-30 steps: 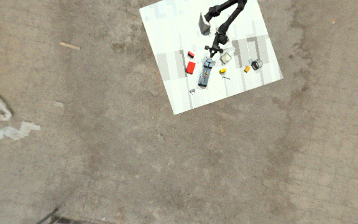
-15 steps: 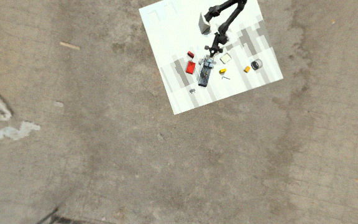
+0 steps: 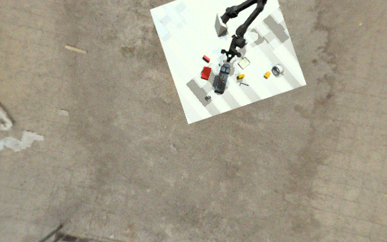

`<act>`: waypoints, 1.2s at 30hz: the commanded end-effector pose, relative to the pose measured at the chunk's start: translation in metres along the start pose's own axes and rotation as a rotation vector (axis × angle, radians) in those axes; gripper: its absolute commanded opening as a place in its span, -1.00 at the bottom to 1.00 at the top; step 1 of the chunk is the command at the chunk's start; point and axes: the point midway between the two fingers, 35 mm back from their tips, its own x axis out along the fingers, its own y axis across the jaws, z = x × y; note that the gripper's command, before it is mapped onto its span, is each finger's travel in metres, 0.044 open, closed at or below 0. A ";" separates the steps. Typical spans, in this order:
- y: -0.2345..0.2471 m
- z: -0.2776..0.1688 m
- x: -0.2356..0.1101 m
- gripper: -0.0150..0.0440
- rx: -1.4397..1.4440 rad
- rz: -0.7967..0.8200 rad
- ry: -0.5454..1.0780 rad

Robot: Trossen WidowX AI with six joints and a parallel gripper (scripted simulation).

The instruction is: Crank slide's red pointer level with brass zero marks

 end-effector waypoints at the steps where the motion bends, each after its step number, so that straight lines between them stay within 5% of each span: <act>1: -0.009 0.000 0.000 -0.49 0.011 -0.023 -0.005; 36: -0.012 -0.001 0.001 -0.49 0.011 -0.023 -0.005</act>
